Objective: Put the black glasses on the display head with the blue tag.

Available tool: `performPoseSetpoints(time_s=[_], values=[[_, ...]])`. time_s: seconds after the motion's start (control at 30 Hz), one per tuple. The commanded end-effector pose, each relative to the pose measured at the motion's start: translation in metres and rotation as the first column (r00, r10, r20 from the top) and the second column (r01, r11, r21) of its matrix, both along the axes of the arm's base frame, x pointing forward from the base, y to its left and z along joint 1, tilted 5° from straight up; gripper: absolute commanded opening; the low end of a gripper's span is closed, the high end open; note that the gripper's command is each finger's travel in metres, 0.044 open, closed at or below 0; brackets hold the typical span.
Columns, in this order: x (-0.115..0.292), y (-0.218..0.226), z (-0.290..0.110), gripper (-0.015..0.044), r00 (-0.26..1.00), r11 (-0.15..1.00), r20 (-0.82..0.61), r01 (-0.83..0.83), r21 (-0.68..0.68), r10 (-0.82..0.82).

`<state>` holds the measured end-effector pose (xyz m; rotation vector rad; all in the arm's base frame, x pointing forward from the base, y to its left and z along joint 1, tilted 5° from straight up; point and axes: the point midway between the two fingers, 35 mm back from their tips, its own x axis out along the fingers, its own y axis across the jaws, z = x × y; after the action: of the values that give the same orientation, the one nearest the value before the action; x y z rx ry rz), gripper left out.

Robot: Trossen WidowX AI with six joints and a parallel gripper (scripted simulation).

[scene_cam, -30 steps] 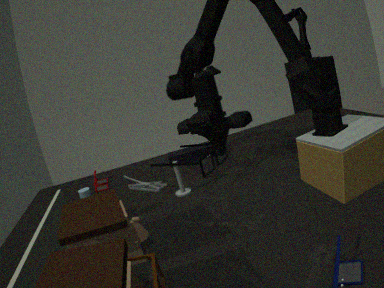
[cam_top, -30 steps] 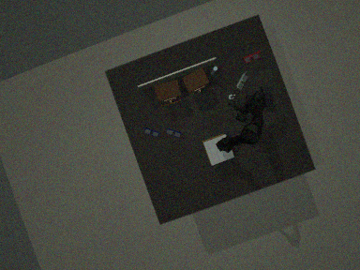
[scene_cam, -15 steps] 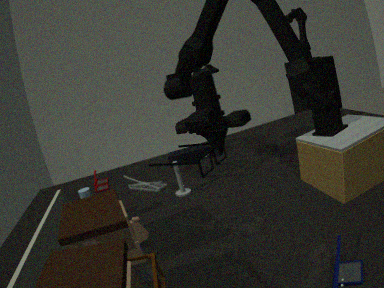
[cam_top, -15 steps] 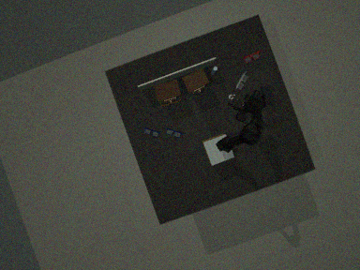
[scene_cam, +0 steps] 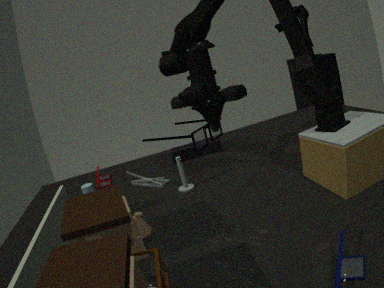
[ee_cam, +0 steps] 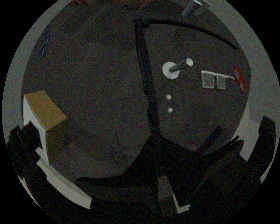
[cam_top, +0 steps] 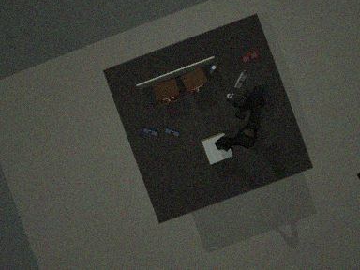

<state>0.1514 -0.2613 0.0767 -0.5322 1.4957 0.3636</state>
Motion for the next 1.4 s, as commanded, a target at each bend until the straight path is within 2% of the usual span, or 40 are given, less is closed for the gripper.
performPoseSetpoints(time_s=[0.0, 0.67, 1.37], values=[[0.011, 0.013, 0.001, 0.0, 0.999, 0.999, -0.001, 0.033, 0.006, -0.033], [0.06, 0.098, -0.004, 0.0, 0.965, 0.965, 0.017, 0.261, 0.031, -0.262], [0.074, 0.185, -0.011, 0.0, 0.876, 0.876, 0.033, 0.479, 0.054, -0.481]])
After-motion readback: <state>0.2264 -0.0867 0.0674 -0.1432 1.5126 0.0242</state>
